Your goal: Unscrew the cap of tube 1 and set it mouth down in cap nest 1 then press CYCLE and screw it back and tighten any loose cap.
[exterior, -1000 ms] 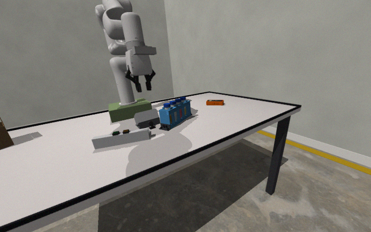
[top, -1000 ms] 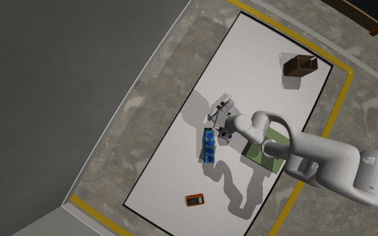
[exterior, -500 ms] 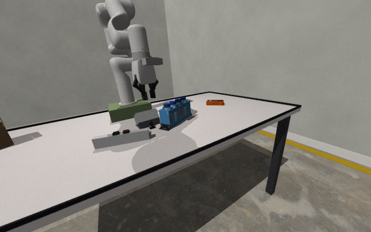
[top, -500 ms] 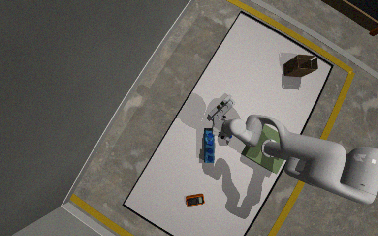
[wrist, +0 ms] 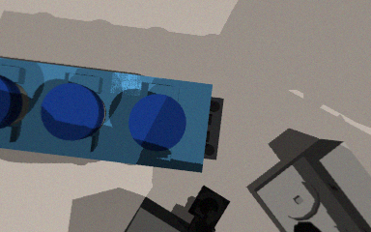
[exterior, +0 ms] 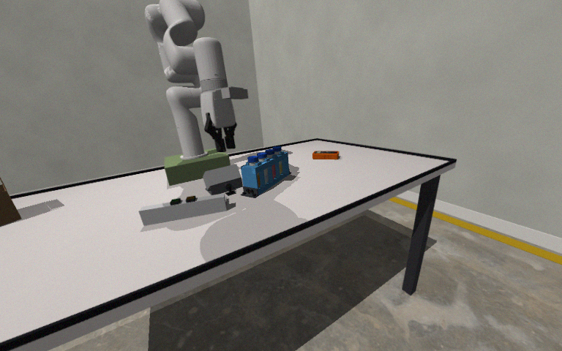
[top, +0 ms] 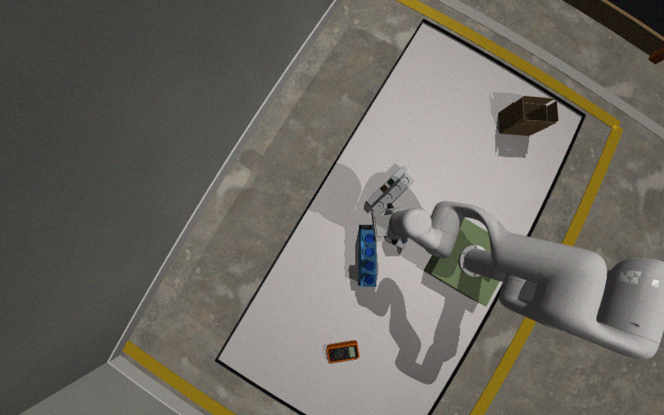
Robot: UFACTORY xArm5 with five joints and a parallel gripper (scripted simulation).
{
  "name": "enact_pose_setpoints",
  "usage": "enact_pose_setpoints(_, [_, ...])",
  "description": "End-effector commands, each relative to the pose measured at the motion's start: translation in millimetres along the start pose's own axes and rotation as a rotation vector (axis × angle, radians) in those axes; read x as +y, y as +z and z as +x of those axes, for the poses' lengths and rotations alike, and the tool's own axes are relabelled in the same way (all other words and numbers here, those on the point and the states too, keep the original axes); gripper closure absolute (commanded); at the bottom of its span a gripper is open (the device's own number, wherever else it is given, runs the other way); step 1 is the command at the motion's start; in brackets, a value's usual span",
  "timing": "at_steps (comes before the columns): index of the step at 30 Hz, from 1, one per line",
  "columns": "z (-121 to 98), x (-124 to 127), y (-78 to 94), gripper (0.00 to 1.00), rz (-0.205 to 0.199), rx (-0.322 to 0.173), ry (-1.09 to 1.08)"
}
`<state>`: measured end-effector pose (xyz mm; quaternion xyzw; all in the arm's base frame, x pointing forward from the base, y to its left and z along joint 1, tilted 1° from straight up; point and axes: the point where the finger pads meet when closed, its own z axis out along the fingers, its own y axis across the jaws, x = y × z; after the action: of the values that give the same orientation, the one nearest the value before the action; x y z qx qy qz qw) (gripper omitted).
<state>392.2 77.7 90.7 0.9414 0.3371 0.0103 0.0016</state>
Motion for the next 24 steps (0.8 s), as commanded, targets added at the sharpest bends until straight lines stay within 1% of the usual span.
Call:
enact_pose_setpoints(1, [0.9,0.5,-1.0,0.54,0.004,0.003,-0.083])
enact_pose_setpoints(24, [0.9,0.5,-1.0,0.54,0.009,-0.003,-0.433])
